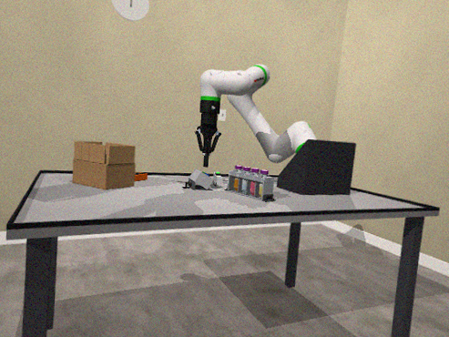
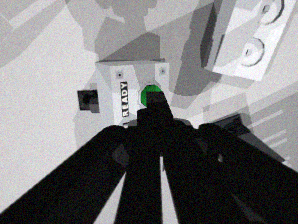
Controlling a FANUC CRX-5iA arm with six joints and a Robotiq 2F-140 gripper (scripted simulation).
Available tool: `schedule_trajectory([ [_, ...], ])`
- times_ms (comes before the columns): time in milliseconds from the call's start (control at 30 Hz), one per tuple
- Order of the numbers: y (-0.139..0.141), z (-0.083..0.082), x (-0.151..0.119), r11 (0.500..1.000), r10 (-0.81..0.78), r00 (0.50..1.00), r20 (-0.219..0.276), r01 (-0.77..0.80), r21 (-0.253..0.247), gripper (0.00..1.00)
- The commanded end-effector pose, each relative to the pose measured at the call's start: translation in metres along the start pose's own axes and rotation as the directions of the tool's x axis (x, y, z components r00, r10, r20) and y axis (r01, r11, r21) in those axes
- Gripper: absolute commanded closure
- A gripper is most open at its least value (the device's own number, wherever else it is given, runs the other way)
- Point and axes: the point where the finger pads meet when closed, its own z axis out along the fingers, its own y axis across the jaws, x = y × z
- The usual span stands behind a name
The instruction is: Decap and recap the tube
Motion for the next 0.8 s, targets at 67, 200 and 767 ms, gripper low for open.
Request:
schedule_trajectory([
  [67,0.0,0.013,0.0,1.0,0.0,1.0,0.0,0.0,0.001,0.9],
  [200,0.0,0.016,0.0,1.0,0.0,1.0,0.0,0.0,0.001,0.9],
  [767,0.0,0.019,0.0,1.0,0.0,1.0,0.0,0.0,0.001,0.9],
])
